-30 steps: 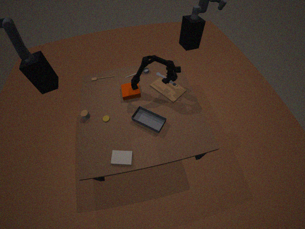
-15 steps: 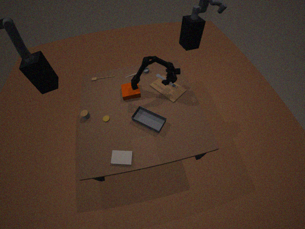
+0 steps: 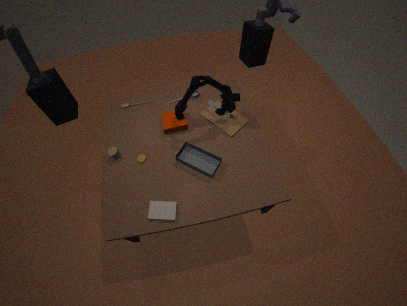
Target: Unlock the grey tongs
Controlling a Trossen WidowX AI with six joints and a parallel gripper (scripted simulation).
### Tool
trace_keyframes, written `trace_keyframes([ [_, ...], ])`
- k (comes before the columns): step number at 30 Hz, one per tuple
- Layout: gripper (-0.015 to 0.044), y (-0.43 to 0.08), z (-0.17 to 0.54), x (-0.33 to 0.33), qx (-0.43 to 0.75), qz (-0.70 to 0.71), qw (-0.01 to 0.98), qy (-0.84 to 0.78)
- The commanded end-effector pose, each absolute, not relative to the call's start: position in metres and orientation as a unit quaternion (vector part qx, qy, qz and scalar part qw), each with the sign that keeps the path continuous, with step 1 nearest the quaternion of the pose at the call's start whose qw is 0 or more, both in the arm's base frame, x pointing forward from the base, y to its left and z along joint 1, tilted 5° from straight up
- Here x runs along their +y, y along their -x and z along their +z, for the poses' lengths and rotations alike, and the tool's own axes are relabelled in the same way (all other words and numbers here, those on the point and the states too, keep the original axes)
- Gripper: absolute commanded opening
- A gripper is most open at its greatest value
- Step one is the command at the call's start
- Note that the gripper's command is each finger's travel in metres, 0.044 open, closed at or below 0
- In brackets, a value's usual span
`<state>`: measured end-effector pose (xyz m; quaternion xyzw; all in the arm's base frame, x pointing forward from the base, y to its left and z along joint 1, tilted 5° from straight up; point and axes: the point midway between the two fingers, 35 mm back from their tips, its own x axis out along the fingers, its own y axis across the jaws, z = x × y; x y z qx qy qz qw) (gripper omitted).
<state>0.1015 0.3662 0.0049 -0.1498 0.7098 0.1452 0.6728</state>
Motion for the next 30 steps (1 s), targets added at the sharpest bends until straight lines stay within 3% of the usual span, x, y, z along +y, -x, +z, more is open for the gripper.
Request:
trace_keyframes([
  [1,-0.0124,-0.101,0.005,0.366,0.710,0.145,0.673,0.150],
  [22,0.0427,-0.101,0.005,0.366,0.710,0.145,0.673,0.150],
  [30,0.0440,-0.124,0.027,0.339,0.709,0.145,0.674,0.150],
])
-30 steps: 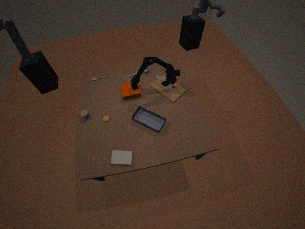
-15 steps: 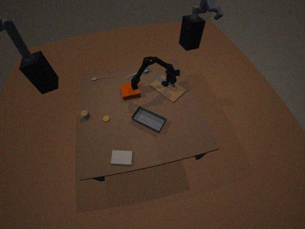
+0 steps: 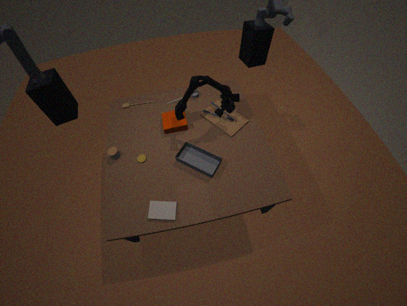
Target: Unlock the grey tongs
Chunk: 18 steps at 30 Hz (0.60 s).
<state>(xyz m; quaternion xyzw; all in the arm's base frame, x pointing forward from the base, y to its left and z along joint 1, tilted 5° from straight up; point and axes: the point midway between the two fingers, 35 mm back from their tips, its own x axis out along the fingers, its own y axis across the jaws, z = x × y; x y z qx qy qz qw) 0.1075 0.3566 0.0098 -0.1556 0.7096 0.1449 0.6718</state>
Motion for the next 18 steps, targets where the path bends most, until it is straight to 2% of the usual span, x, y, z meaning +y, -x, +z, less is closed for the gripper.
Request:
trace_keyframes([
  [1,0.0440,-0.131,0.035,0.328,0.709,0.144,0.674,0.150],
  [8,0.0440,-0.166,0.083,0.237,0.709,0.142,0.674,0.151],
  [18,0.0440,-0.168,0.097,0.232,0.709,0.141,0.674,0.150],
])
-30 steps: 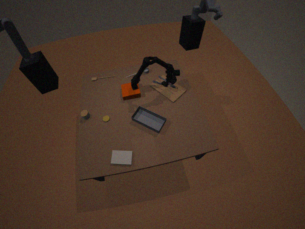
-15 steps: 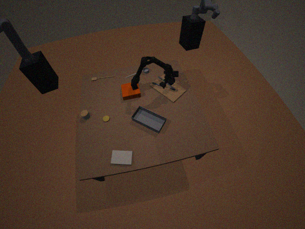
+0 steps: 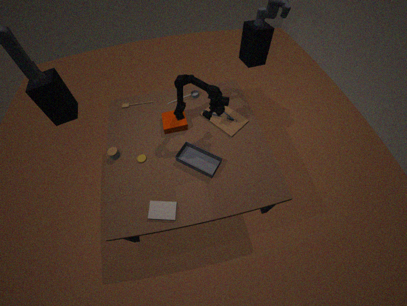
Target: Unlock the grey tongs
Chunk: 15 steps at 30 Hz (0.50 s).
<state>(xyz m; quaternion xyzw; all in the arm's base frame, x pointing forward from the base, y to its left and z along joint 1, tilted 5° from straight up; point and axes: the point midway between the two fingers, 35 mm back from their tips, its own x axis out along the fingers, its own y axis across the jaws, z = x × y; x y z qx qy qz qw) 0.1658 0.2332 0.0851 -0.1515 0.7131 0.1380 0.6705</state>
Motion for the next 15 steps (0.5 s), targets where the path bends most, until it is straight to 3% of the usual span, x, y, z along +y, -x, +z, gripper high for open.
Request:
trace_keyframes([
  [1,0.0440,-0.168,0.105,0.233,0.709,0.141,0.675,0.149],
  [15,0.0440,-0.167,0.134,0.234,0.709,0.140,0.675,0.146],
])
